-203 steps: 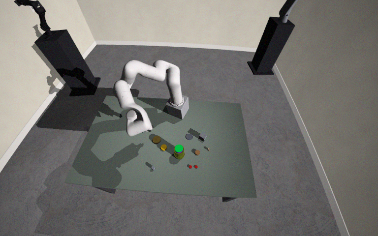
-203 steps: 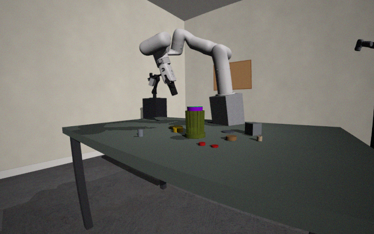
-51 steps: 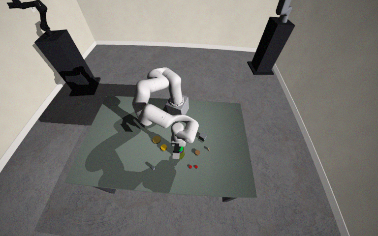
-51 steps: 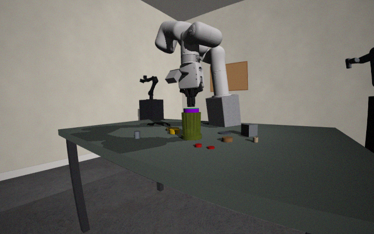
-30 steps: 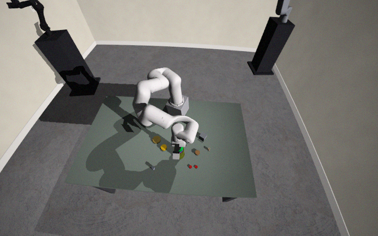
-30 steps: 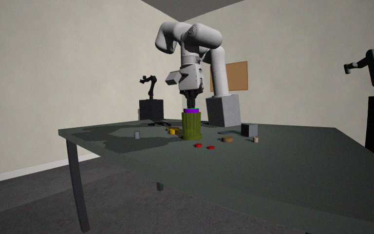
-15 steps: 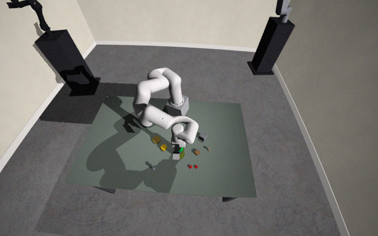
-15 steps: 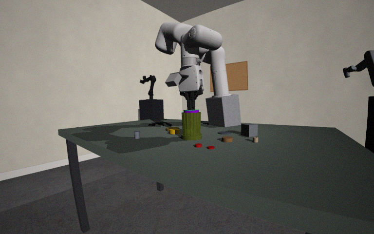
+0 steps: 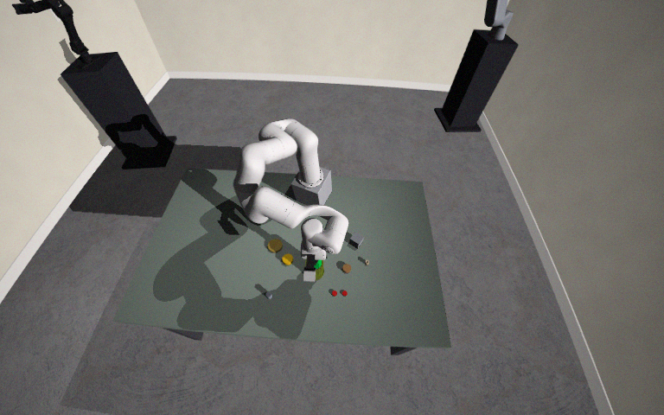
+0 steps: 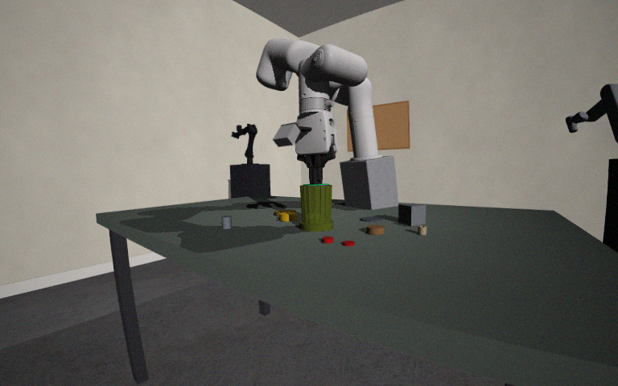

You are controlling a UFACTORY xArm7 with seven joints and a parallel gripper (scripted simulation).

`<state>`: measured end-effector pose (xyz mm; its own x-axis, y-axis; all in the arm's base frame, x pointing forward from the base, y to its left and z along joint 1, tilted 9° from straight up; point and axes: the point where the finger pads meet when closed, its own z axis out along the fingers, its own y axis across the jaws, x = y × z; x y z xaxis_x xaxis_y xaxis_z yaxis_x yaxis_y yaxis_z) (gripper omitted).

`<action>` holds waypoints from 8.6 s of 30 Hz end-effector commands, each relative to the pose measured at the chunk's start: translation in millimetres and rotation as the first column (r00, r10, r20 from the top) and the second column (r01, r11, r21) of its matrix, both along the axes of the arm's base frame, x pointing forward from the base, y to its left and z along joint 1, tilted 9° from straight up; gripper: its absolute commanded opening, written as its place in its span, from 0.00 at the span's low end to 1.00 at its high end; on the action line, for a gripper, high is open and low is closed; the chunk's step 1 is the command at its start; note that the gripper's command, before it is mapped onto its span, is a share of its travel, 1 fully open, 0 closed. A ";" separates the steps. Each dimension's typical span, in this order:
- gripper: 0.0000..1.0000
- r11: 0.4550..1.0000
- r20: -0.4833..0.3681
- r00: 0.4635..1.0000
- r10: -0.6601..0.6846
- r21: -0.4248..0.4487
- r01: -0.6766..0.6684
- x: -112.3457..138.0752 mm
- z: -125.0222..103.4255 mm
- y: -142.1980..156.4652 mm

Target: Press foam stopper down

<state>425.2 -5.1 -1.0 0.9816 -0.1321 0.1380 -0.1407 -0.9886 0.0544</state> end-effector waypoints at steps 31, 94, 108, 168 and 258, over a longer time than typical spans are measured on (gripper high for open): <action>0.00 1.000 0.002 1.000 0.000 0.000 0.000 1.6 -5.7 -0.3; 0.00 1.000 0.002 1.000 0.000 0.000 0.000 -5.0 44.0 3.4; 0.00 1.000 0.002 1.000 0.000 0.000 0.000 -2.8 27.3 2.2; 0.00 1.000 0.002 1.000 0.000 0.000 0.000 0.9 -0.1 0.1; 0.00 1.000 0.002 1.000 0.000 0.000 0.000 1.7 -5.9 -0.3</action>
<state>426.4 -6.3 -13.2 0.9816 -0.1326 0.1371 -0.1412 -0.9884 0.0550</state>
